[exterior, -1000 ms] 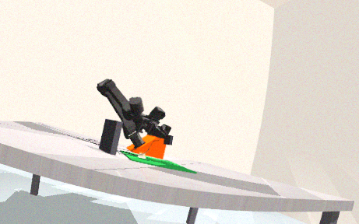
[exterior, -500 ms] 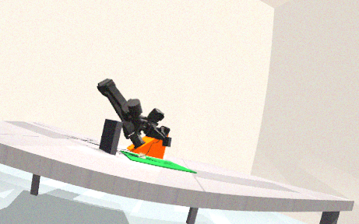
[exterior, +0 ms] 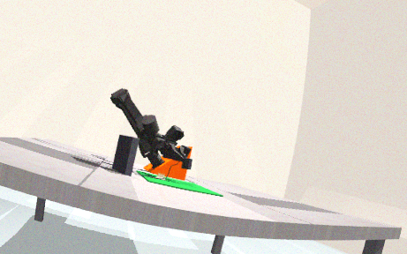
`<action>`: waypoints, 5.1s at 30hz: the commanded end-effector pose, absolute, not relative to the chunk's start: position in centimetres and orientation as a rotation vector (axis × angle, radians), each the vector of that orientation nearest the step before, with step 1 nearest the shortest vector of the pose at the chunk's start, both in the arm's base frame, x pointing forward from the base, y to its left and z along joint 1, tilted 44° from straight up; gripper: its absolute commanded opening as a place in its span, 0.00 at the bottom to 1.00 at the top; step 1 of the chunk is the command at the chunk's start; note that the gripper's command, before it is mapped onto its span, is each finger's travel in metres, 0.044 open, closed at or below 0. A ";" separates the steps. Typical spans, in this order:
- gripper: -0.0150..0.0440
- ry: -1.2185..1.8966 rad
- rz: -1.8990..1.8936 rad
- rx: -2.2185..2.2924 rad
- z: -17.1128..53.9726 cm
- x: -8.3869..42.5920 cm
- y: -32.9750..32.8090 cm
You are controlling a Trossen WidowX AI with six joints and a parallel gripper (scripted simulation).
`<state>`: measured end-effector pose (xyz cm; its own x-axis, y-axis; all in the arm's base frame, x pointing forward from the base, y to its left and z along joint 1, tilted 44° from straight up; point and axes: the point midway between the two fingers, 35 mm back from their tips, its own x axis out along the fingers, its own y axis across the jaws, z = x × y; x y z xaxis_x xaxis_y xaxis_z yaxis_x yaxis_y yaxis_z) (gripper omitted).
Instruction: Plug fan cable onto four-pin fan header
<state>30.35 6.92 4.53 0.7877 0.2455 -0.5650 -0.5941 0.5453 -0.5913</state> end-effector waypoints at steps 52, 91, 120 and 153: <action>0.25 0.452 0.525 -0.864 1.4 30.4 3.3; 0.25 0.453 0.519 -0.862 1.1 30.6 2.9; 0.49 0.453 0.520 -0.863 1.1 30.5 2.9; 0.49 0.453 0.520 -0.863 5.8 27.8 2.7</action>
<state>28.45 2.68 4.99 0.7844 0.2407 -0.5716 -0.5964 0.5458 -0.5886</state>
